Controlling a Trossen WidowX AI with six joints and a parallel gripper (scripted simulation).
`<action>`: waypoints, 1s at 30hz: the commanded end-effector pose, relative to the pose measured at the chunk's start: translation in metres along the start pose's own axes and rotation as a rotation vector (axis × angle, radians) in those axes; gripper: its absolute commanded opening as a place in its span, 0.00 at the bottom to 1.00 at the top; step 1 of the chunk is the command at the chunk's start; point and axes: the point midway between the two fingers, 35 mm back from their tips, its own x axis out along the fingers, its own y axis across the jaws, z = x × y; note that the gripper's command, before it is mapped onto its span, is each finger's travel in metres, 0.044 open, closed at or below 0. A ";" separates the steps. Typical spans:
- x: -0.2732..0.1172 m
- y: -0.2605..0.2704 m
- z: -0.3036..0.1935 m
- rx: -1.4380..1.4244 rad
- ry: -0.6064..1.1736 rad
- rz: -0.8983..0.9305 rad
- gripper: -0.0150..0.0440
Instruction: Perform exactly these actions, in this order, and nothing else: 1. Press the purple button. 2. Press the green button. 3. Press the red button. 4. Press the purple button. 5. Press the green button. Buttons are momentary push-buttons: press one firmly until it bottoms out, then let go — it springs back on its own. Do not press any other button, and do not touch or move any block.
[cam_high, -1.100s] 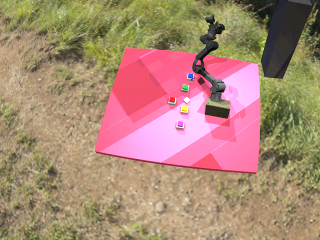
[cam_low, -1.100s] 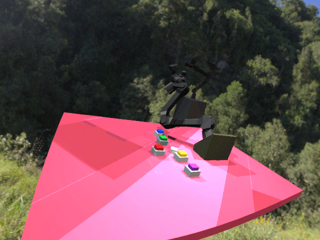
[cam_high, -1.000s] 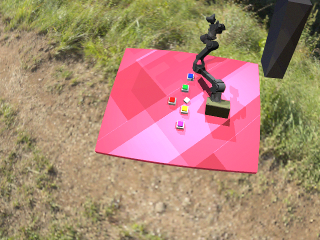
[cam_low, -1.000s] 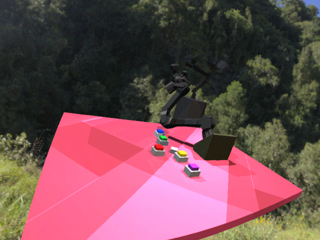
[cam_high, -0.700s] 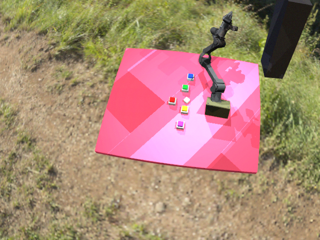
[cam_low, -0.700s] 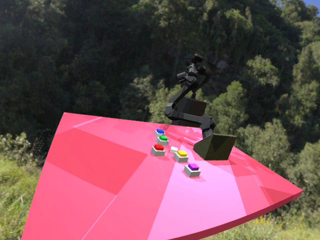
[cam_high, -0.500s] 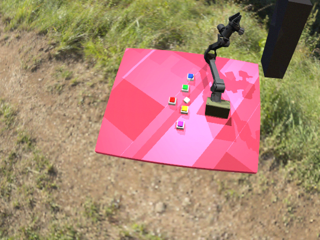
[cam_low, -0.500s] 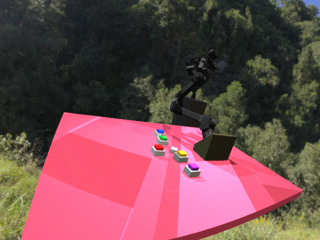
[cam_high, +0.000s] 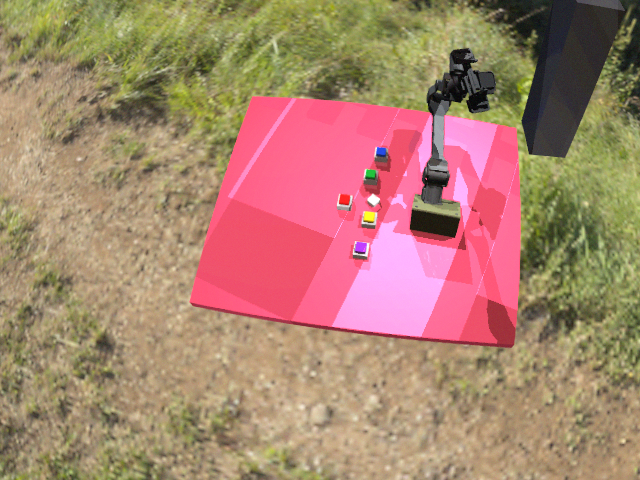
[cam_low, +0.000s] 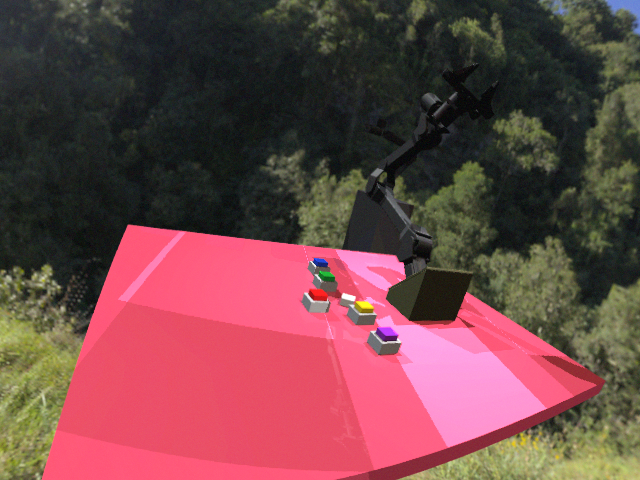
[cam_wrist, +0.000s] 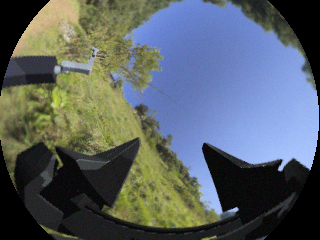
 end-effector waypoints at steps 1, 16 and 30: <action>0.019 0.048 -0.058 0.212 0.201 0.145 0.93; -0.053 0.230 -0.278 0.978 1.258 0.313 0.93; -0.268 0.333 -0.370 1.240 2.514 -0.230 0.93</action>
